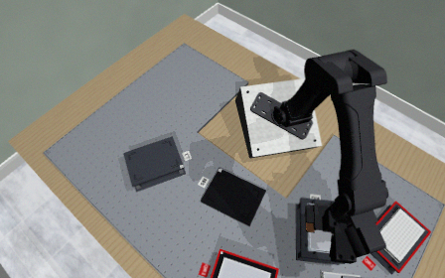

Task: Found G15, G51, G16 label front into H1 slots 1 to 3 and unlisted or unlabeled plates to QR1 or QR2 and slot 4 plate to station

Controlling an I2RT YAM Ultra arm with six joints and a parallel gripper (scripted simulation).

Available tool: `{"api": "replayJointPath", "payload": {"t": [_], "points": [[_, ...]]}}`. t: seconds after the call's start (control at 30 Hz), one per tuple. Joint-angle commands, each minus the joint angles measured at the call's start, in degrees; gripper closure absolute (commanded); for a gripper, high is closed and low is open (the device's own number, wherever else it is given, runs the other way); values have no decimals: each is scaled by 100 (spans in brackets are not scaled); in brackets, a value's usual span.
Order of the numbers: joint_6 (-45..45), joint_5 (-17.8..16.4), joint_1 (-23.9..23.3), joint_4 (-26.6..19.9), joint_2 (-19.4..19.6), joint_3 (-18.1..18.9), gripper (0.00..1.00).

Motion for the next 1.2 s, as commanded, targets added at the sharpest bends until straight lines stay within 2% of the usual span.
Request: {"api": "replayJointPath", "payload": {"t": [0.0,1.17], "points": [[-3,1,-2,35,-36,22,14],[9,6,11,-635,-333,395,14]]}}
